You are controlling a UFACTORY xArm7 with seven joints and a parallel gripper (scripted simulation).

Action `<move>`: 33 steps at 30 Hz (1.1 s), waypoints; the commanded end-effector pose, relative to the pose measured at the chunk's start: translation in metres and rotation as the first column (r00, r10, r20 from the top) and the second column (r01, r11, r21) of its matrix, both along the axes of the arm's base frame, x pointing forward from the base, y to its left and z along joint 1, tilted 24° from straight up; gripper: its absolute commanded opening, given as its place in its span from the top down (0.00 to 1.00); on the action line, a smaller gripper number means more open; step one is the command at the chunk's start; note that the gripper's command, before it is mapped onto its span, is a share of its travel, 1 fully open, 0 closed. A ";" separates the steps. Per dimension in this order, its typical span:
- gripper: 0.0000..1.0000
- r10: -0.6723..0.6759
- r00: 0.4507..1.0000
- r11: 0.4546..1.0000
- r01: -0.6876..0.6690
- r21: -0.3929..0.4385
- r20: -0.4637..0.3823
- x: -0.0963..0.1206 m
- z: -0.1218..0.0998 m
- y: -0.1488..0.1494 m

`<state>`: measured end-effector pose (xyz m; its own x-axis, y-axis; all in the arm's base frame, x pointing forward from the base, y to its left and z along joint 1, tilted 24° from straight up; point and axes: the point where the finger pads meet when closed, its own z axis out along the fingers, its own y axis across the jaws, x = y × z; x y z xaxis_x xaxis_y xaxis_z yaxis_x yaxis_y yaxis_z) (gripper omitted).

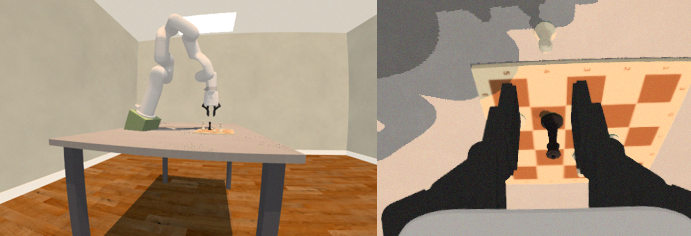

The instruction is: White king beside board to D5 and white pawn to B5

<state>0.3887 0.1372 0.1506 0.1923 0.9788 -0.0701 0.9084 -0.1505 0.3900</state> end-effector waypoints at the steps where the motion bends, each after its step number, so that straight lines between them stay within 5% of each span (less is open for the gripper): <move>1: 0.66 0.000 1.000 1.000 0.000 -0.001 0.004 0.001 0.001 0.001; 33: 0.66 -0.001 1.000 1.000 0.001 -0.001 0.004 0.007 -0.013 -0.001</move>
<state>0.3927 0.1358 0.1406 0.1937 0.9785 -0.0713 0.9080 -0.1513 0.3908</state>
